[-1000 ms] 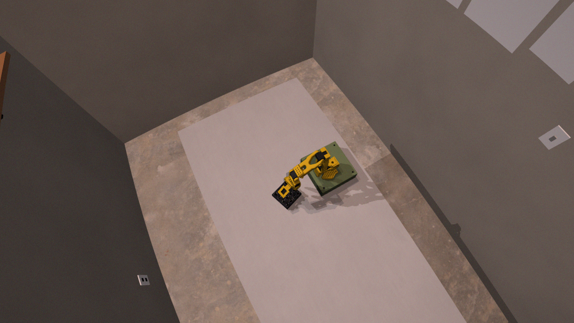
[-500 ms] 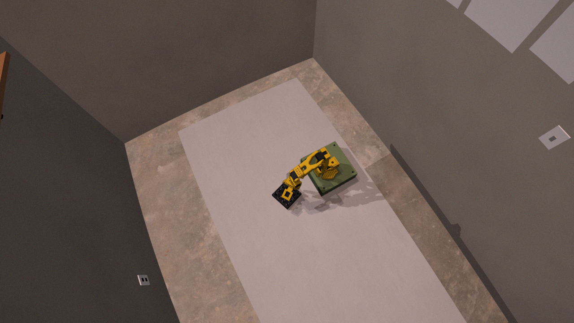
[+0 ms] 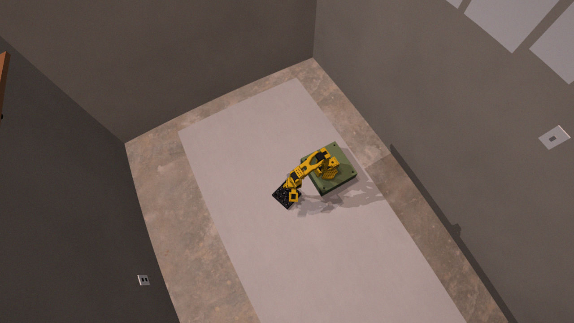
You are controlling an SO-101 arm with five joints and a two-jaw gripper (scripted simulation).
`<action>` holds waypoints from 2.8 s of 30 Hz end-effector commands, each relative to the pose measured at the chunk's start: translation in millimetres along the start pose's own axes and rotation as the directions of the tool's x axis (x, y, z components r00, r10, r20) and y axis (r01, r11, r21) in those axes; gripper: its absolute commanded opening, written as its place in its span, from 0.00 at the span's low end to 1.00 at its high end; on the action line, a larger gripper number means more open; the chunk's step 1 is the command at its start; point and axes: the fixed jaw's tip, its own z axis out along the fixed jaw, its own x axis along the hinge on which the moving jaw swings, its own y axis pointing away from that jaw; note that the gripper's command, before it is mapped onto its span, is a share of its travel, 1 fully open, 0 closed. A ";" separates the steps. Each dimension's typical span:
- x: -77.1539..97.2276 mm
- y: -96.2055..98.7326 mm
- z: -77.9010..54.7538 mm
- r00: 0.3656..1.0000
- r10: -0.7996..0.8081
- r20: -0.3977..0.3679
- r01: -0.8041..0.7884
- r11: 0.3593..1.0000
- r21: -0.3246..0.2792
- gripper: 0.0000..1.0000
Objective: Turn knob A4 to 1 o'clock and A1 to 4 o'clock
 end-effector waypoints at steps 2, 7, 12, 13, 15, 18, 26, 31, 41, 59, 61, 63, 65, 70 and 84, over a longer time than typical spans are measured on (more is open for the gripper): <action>3.3 7.7 4.1 0.979 -0.204 -0.015 0.203 0.978 -0.040 0.31; 3.3 8.2 4.1 0.912 -0.410 -0.006 0.409 0.912 -0.042 0.30; 3.2 8.4 4.1 0.849 -0.529 -0.001 0.528 0.848 -0.042 0.29; 3.2 8.5 4.1 0.824 -0.567 0.001 0.566 0.823 -0.042 0.28; 3.1 8.5 4.1 0.768 -0.640 0.005 0.640 0.767 -0.042 0.28; 2.9 8.4 4.1 0.671 -0.741 0.011 0.741 0.671 -0.041 0.27; 1.7 7.9 4.1 0.351 -0.936 0.025 0.936 0.350 -0.034 0.24; 1.0 7.6 4.1 0.215 -0.976 0.030 0.976 0.215 -0.030 0.23; -2.3 6.6 4.3 -0.237 -0.971 0.040 0.971 -0.238 -0.014 0.20; -9.4 6.2 4.4 -0.768 -0.639 0.041 0.640 -0.768 0.012 0.15; -10.3 6.3 4.5 -0.809 -0.586 0.040 0.587 -0.809 0.014 0.14; -10.3 6.3 4.5 -0.809 -0.586 0.040 0.587 -0.809 0.014 0.14; -11.1 6.4 4.5 -0.845 -0.533 0.039 0.534 -0.846 0.017 0.14; -13.1 6.8 4.5 -0.914 -0.403 0.036 0.404 -0.914 0.022 0.13; -16.9 7.8 4.6 -0.988 -0.150 0.029 0.151 -0.988 0.031 0.11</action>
